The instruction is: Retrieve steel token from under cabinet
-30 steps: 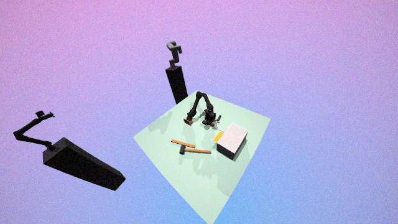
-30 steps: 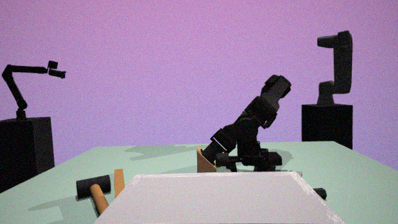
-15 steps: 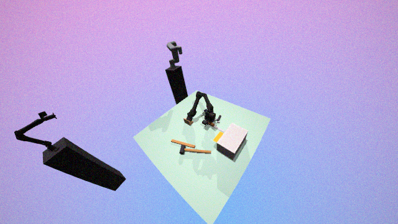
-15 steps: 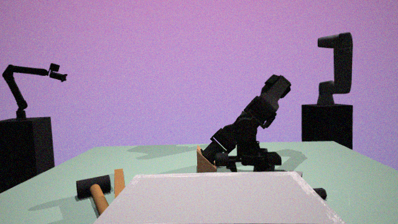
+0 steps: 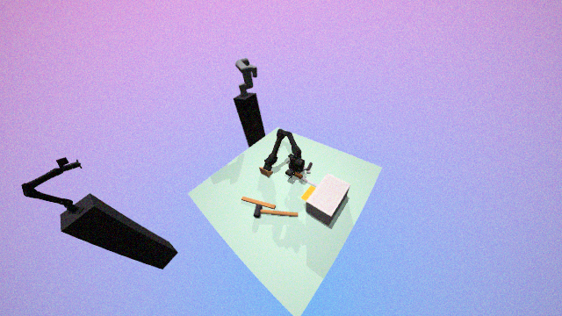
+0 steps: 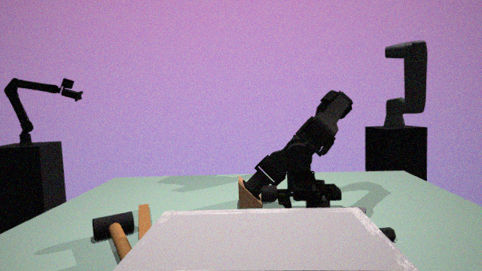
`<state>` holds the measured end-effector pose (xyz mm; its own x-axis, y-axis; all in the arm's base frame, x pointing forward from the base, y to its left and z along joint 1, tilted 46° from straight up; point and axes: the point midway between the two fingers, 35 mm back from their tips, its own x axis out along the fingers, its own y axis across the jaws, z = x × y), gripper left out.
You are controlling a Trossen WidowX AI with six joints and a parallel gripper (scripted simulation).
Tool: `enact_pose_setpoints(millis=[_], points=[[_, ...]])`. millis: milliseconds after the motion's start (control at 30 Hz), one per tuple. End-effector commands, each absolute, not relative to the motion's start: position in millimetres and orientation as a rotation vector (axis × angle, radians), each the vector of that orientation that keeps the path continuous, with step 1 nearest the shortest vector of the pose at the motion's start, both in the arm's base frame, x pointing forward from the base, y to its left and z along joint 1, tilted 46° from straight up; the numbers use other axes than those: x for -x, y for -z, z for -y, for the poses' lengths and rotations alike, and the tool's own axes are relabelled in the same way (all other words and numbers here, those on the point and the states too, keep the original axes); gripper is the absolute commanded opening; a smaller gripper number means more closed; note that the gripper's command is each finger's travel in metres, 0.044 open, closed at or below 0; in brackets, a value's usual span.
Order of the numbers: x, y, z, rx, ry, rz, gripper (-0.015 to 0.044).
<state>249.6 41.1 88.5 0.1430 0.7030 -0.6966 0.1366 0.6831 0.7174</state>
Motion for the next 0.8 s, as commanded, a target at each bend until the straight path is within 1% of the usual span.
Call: enact_pose_setpoints(millis=[0,100,233,267,767], points=[[-249.6,-88.3,-40.7,-0.759,-0.469,-1.395,0.0136],[-249.6,-88.3,-40.7,-0.759,-0.469,-1.395,0.0116],[-249.6,-88.3,-40.7,-0.759,-0.469,-1.395,0.0011],[-249.6,-88.3,-40.7,-0.759,-0.469,-1.395,0.0],[-249.6,-88.3,-40.7,-0.759,-0.469,-1.395,0.0]])
